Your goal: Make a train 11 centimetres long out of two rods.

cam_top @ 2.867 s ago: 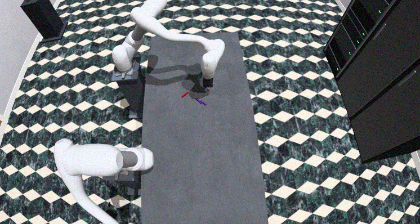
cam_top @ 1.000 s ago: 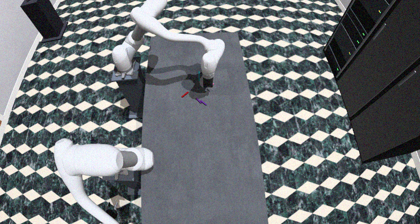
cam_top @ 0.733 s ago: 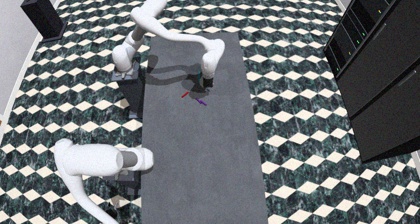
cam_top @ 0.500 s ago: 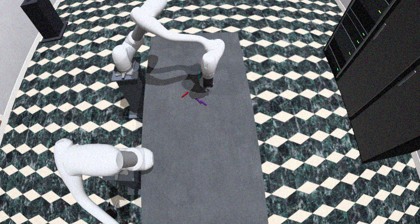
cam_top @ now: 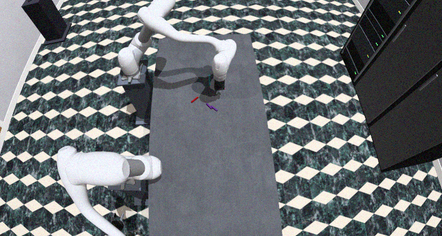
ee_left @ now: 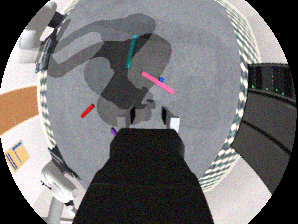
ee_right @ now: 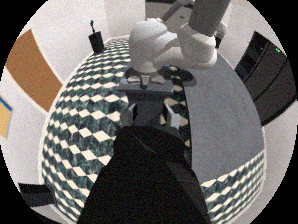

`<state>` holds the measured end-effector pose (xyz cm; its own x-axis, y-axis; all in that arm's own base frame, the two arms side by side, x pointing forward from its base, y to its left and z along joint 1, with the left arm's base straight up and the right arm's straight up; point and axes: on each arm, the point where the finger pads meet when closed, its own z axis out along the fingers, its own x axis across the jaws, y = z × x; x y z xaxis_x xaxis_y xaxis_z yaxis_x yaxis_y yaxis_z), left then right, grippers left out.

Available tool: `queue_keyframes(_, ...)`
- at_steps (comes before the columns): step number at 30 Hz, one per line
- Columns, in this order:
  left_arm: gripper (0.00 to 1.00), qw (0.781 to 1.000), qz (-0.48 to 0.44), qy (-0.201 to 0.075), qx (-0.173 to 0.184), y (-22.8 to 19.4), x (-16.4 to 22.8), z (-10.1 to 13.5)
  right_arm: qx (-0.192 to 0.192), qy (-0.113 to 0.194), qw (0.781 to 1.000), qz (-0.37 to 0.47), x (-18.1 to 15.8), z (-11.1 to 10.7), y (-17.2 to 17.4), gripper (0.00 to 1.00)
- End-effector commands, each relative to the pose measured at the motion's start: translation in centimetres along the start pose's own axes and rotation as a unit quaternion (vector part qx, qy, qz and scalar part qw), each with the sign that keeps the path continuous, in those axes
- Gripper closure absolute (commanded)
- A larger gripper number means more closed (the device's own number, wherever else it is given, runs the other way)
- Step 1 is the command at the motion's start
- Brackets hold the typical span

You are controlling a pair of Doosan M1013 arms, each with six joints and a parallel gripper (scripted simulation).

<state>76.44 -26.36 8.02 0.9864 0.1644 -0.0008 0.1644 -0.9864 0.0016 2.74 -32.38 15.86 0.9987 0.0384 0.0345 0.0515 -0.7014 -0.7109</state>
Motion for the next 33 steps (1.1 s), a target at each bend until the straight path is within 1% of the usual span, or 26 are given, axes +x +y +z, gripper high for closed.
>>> queue_keyframes(1, 0.0, 0.996, -0.084, 0.003, 0.0, -2.0, 0.4, -0.1, -0.004, 0.005, 1.0, 0.003, 0.2, 0.0, 0.0, 0.0)
queue_keyframes(4, 0.0, 0.991, -0.136, 0.003, 0.0, -3.1, 0.5, -0.1, -0.004, 0.005, 1.0, 0.003, 0.2, 0.0, 0.0, 0.0)
queue_keyframes(6, 0.0, 0.991, -0.136, 0.003, 0.0, -3.1, 0.5, -0.1, -0.004, 0.005, 1.0, 0.003, 0.2, 0.0, 0.0, 0.0)
queue_keyframes(7, 0.0, 0.983, -0.182, 0.003, 0.0, -4.1, 0.6, -0.1, -0.004, 0.005, 1.0, 0.003, 0.2, 0.0, 0.0, 0.0)
queue_keyframes(10, 0.0, 0.973, -0.229, 0.003, 0.0, -5.0, 0.8, -0.1, -0.004, 0.005, 1.0, 0.003, 0.2, 0.0, 0.0, 0.0)
queue_keyframes(16, 0.0, 0.946, -0.323, 0.003, 0.0, -6.8, 1.0, -0.1, -0.004, 0.005, 1.0, 0.003, 0.2, 0.0, 0.0, 0.0)
queue_keyframes(33, 0.0, 0.947, -0.323, 0.002, 0.0, -6.7, 0.9, 0.0, -0.004, 0.005, 1.0, 0.003, 0.2, 0.0, 0.0, 0.0)
